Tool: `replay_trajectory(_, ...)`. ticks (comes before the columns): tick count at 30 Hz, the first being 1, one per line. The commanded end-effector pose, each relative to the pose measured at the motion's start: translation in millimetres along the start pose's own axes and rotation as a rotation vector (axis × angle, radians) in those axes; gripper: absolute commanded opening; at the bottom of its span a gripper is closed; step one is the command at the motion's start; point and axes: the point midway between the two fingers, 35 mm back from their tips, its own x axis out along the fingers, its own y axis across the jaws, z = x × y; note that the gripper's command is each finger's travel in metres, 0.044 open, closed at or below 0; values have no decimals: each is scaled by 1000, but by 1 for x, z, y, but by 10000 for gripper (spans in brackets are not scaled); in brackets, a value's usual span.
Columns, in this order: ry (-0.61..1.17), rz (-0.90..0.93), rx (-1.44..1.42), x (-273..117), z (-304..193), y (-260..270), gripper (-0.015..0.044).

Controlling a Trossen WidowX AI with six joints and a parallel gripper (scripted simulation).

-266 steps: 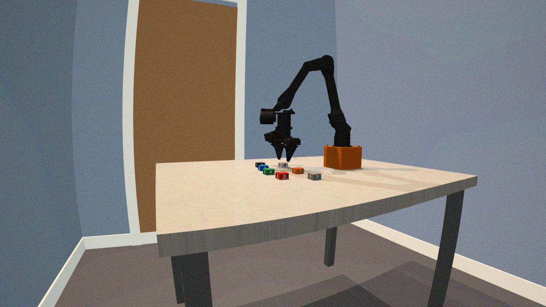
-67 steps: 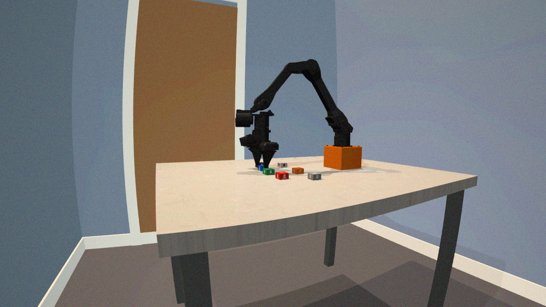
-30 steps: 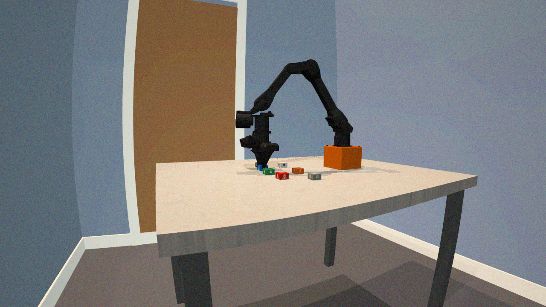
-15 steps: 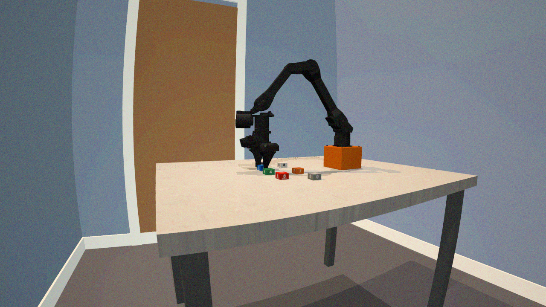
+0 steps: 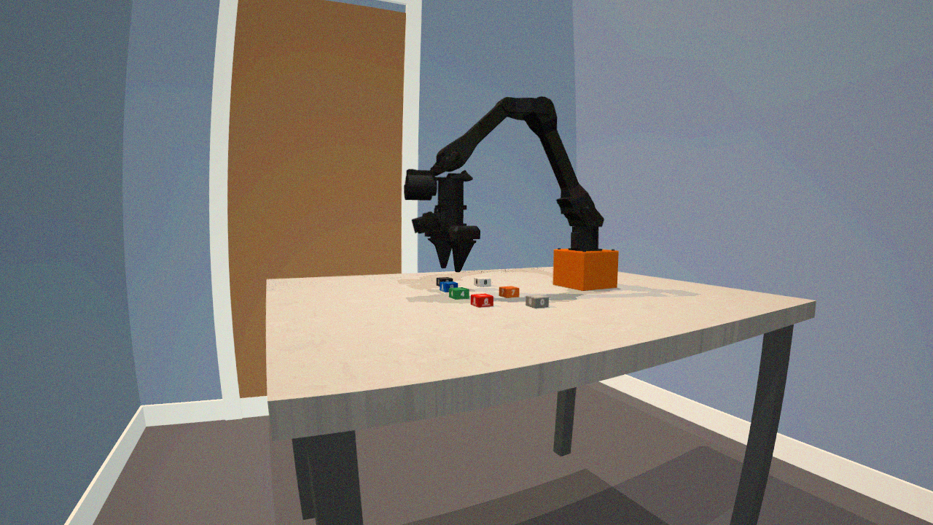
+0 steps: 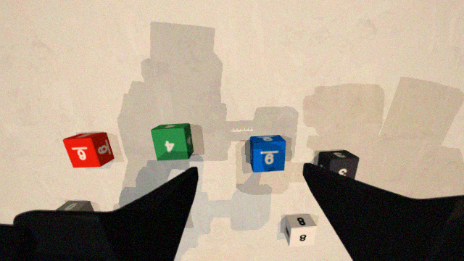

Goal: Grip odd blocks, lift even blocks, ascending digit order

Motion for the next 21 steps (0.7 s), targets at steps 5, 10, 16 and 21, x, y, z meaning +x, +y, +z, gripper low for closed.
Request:
replay_trajectory(5, 1, 14, -23, -31, -17, 121, 400)
replay_trajectory(10, 4, 20, -22, -54, -55, 194, 400)
replay_trajectory(16, 7, 26, -22, -77, -112, 255, 400)
replay_trajectory(21, 8, 26, -22, -78, -113, 257, 400)
